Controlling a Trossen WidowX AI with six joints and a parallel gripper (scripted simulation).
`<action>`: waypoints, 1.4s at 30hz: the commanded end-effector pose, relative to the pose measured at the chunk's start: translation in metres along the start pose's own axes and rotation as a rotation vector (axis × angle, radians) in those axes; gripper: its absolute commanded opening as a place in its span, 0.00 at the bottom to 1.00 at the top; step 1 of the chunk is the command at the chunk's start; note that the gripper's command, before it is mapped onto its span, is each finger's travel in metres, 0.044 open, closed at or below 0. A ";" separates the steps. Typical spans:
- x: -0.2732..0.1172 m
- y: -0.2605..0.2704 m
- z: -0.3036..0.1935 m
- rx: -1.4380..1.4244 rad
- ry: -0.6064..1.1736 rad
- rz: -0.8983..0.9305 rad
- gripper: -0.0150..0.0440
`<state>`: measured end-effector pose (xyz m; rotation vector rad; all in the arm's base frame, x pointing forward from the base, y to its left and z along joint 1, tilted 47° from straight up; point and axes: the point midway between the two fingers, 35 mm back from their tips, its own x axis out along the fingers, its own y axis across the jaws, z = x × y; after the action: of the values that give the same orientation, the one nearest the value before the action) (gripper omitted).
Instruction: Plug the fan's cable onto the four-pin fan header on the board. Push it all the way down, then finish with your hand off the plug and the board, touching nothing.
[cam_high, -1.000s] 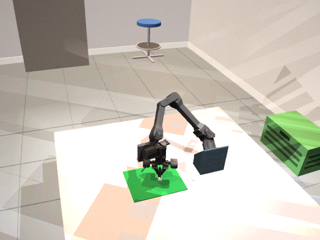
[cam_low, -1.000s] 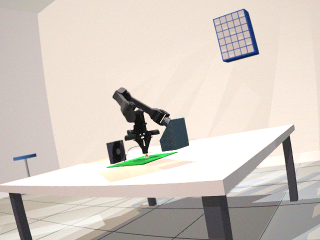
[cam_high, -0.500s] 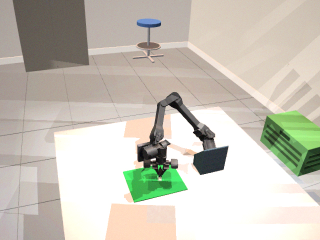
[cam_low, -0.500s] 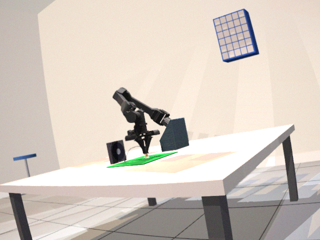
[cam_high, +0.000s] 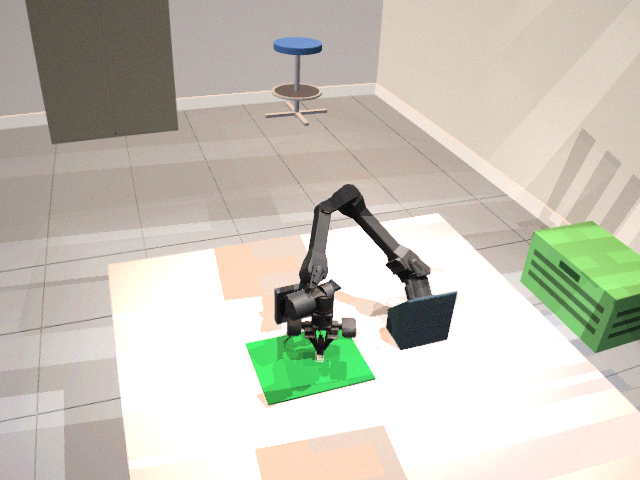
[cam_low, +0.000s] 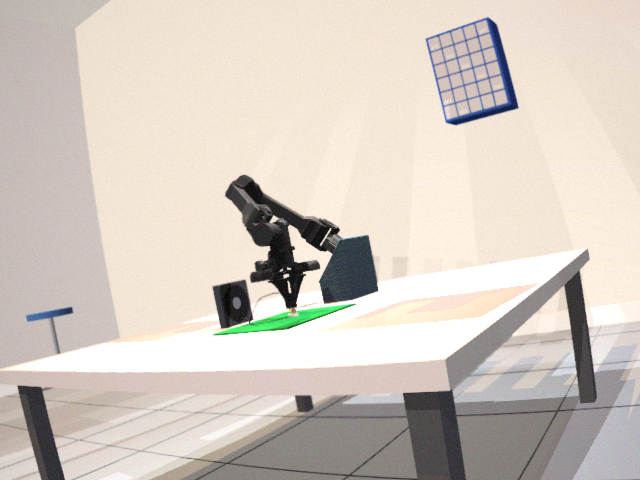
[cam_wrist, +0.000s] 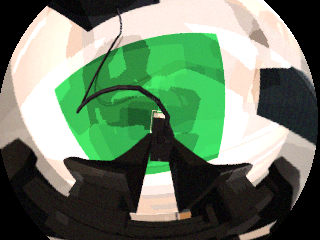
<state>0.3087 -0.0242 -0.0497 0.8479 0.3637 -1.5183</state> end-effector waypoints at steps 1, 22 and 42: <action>0.002 -0.001 0.001 -0.008 -0.005 -0.002 0.25; 0.002 0.000 0.000 -0.006 -0.005 -0.002 0.25; 0.012 0.000 0.000 -0.006 -0.006 -0.002 0.25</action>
<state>0.3108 -0.0299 -0.0557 0.8457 0.3618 -1.5183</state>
